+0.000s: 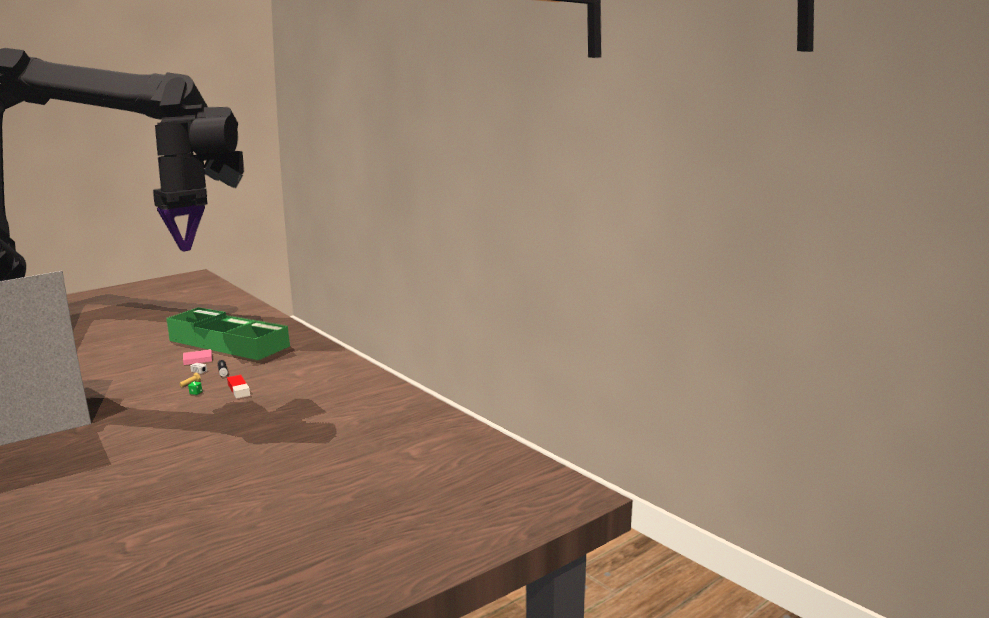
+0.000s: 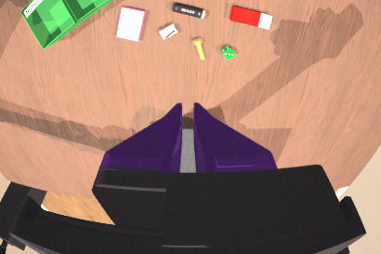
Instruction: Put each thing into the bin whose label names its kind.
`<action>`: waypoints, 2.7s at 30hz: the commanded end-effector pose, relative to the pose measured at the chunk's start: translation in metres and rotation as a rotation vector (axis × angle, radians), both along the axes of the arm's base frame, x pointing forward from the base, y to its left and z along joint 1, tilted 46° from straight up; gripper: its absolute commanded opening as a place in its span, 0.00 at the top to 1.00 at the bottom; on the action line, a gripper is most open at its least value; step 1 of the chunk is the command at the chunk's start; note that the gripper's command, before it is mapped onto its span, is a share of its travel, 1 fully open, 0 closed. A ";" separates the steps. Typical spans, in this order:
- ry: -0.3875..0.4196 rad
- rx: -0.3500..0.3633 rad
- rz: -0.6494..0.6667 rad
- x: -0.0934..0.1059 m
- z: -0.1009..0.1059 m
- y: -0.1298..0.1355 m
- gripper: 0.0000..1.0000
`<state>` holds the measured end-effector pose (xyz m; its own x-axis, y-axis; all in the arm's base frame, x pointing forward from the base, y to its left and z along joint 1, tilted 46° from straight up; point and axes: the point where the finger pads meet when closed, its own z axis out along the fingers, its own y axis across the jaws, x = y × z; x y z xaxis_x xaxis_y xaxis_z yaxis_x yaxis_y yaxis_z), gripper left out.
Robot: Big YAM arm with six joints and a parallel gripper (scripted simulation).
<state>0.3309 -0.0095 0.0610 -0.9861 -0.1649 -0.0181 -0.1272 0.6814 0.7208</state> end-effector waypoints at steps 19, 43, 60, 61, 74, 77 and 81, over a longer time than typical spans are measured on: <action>-0.031 -0.011 -0.003 0.014 0.006 0.003 0.92; -0.033 -0.010 -0.010 0.015 0.007 -0.001 0.92; -0.247 0.036 0.231 0.040 -0.013 0.058 0.92; -0.274 0.035 0.246 0.056 -0.009 0.063 0.92; -0.342 0.044 0.296 0.112 -0.031 0.157 0.92; -0.342 0.043 0.296 0.116 -0.033 0.164 0.92; -0.365 0.042 0.285 0.128 -0.025 0.171 0.92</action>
